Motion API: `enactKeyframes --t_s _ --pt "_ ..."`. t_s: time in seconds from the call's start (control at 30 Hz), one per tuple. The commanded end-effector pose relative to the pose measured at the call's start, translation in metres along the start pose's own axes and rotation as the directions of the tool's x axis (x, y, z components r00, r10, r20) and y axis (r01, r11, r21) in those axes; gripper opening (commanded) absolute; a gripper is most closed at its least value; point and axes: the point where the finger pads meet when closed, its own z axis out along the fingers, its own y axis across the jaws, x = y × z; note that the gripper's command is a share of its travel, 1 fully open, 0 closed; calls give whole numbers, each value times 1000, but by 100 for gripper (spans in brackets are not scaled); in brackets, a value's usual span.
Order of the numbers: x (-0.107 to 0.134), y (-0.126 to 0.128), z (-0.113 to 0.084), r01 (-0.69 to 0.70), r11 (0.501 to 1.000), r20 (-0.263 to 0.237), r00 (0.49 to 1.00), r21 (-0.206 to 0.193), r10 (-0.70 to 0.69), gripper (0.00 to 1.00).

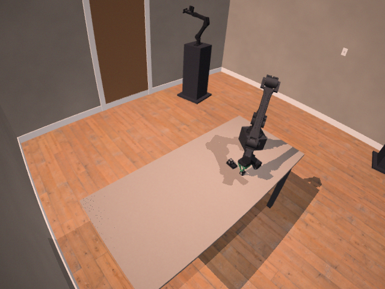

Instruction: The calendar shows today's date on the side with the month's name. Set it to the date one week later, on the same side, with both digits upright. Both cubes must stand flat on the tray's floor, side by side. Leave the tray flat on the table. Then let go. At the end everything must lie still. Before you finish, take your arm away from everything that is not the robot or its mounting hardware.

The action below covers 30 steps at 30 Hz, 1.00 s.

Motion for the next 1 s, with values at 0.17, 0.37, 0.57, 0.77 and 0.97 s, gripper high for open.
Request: enactKeyframes --t_s 0.17,0.37,0.57,0.77,0.97 --pt "-15 -18 -6 3 1000 21 1000 27 -3 44" --pt "-15 -18 -7 3 1000 21 1000 28 -3 44" --pt "-14 -16 -6 2 1000 19 1000 24 -3 44" --pt "-14 -16 -6 2 1000 19 1000 24 -3 44" --pt "-14 -16 -6 2 1000 19 1000 24 -3 44"
